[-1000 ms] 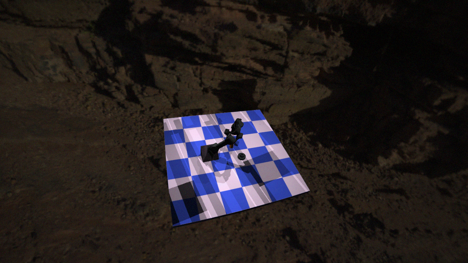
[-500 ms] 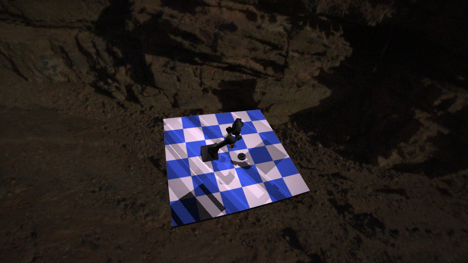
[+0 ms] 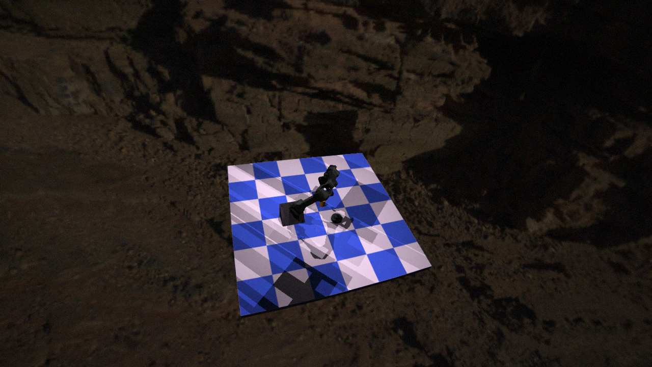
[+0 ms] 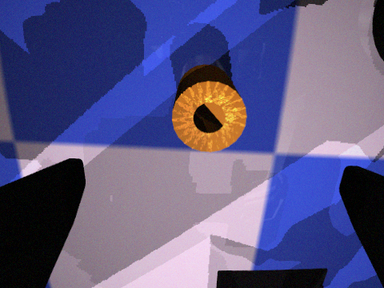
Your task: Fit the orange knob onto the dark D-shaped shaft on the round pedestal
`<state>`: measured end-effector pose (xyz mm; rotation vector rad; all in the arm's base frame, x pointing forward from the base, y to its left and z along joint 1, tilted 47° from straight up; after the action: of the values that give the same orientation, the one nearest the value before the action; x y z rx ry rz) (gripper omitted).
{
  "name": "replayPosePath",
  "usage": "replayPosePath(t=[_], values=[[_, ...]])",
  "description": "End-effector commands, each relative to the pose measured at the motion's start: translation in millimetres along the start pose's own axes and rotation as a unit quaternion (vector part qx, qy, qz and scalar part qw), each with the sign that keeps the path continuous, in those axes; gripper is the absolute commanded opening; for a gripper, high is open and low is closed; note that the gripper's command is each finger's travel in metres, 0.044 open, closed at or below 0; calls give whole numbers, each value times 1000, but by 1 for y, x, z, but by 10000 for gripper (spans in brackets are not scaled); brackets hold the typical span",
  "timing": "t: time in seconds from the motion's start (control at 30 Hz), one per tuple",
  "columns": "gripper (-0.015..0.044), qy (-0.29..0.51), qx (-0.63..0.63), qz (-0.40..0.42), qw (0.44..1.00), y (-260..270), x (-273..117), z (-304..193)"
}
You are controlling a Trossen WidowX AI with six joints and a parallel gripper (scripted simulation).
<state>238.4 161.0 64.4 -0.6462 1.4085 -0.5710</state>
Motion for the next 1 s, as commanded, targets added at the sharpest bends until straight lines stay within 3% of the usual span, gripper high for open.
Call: replayPosePath(t=[0.0,0.97], values=[[440,3,12,-5,1000,0,26,-1],[440,4,13,-6,1000,0,71,0]])
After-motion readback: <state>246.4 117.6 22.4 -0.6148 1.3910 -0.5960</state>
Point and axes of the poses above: the point midway between the two fingers, 35 mm back from their tips, its own x axis out along the fingers, its own y axis across the jaws, z = x × y, the point moved 7 cm from there along -x, back along the fingers, and after that the axes turned 1 degree about x, right-handed, at the moved point
